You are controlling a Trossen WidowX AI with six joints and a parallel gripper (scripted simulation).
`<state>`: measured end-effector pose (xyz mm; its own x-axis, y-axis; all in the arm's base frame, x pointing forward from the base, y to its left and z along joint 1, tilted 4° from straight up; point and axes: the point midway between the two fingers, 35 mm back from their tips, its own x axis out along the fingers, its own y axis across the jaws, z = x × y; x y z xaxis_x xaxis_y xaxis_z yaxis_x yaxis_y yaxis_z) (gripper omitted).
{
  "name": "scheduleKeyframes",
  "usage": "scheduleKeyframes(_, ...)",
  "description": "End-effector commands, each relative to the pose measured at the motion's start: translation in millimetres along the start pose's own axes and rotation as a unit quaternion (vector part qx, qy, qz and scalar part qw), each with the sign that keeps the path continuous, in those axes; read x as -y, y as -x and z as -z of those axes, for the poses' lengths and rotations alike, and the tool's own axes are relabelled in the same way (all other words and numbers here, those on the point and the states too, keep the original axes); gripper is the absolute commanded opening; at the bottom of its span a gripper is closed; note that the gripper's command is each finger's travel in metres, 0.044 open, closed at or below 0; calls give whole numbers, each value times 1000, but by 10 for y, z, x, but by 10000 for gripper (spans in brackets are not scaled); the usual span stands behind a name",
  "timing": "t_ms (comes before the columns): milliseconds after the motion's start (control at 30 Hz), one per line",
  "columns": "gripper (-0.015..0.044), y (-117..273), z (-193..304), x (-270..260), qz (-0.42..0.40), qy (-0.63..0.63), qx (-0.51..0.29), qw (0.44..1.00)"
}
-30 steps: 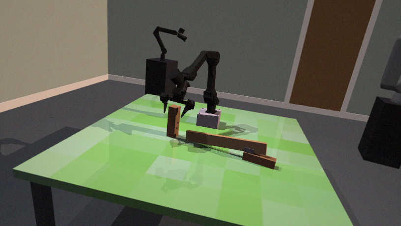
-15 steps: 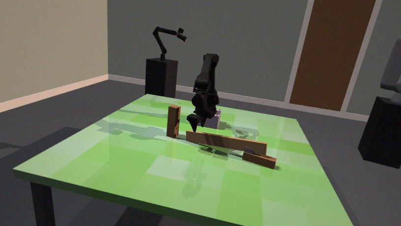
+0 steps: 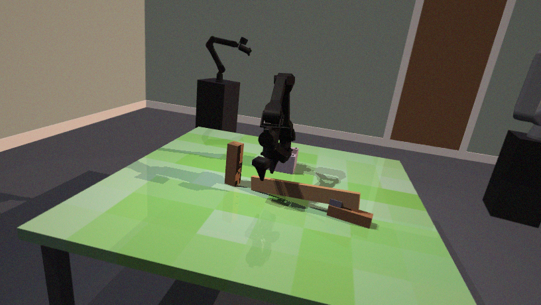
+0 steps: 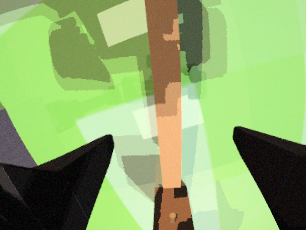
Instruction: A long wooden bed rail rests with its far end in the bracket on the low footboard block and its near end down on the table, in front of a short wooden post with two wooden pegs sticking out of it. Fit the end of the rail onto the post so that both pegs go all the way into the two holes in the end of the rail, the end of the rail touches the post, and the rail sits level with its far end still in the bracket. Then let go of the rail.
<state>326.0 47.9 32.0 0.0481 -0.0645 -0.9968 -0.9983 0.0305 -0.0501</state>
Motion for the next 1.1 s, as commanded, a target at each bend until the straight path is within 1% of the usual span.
scheduleKeyframes(0, 440, -67, 11, -8, -1, 2, -3, 1000)
scheduleKeyframes(1067, 440, -566, 19, -26, -1, 2, -3, 1000)
